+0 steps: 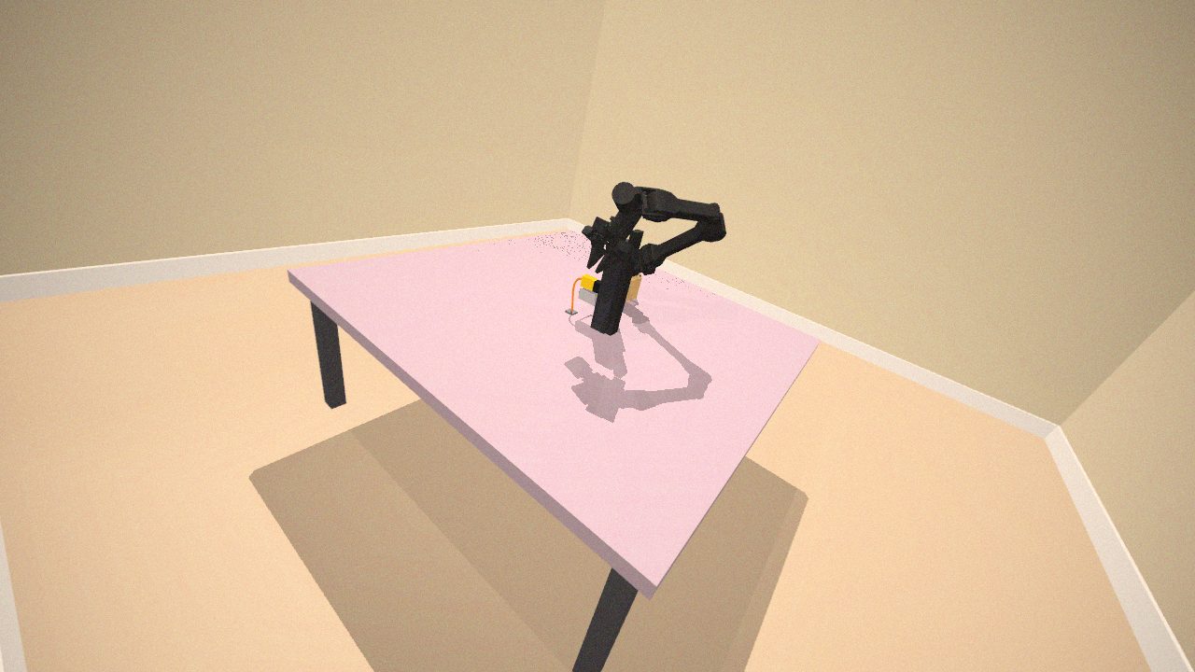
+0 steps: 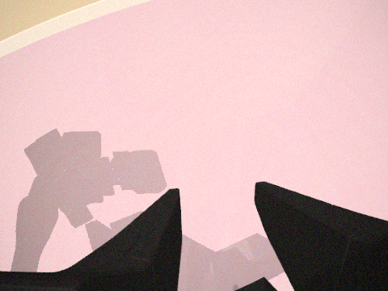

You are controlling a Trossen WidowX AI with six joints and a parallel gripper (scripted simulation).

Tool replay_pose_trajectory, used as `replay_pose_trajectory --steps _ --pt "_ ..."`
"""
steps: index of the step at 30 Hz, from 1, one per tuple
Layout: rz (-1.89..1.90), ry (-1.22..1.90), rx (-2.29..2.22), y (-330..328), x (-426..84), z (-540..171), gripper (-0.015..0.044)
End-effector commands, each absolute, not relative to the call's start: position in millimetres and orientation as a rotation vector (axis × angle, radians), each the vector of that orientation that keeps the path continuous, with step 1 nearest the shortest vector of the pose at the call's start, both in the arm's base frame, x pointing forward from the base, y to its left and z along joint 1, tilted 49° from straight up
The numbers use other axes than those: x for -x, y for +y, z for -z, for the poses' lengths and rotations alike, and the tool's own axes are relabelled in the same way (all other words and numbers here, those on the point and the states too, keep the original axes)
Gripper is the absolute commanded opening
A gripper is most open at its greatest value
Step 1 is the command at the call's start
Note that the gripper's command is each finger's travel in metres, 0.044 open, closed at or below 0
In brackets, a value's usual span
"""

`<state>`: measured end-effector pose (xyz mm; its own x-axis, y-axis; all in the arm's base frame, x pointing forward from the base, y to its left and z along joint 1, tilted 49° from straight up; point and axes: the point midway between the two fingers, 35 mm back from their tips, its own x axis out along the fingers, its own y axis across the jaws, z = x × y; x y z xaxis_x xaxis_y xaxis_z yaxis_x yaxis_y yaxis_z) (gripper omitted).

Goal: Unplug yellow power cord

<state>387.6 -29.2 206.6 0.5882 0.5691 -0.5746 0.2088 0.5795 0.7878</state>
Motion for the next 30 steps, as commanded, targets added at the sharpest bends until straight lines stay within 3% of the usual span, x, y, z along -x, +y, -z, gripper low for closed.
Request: replay_pose_trajectory --steps 1,12,30 --pt "-0.056 1.140 -1.162 -59 -374 -146 0.0160" --pt "0.544 1.739 -1.756 -67 -281 -36 0.0160" --pt "0.556 1.751 -1.766 -64 -280 -37 0.0160"
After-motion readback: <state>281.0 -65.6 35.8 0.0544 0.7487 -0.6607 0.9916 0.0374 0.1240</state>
